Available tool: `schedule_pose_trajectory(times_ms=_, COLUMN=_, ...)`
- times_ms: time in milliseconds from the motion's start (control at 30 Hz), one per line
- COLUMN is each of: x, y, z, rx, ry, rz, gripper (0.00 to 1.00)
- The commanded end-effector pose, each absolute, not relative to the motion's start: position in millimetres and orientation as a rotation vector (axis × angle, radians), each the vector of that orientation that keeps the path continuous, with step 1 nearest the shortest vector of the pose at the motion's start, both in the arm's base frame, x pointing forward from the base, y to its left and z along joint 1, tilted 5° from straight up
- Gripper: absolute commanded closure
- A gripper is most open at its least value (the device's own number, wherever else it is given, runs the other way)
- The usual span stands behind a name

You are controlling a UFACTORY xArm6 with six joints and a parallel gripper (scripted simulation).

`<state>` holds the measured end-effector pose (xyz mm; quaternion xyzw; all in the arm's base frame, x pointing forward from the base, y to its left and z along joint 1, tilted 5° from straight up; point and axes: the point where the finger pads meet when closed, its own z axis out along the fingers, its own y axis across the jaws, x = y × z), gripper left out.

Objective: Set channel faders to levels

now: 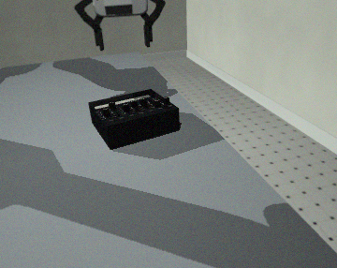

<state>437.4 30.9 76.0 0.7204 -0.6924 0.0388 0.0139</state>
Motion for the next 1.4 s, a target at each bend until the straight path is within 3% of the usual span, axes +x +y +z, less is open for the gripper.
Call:
schedule_pose_trajectory(times_ms=0, x=440.4, y=27.6, z=74.6, rx=2.095, ry=-2.312, rz=0.107, gripper=0.0)
schedule_pose_trajectory(times_ms=667, x=459.3, y=-14.4, z=40.7, rx=0.344, ry=-3.103, rz=-0.111, gripper=0.0)
schedule_pose_trajectory(times_ms=1367, x=470.6, y=-42.7, z=18.0, rx=-1.546, ry=-2.574, rz=-0.238, gripper=0.0)
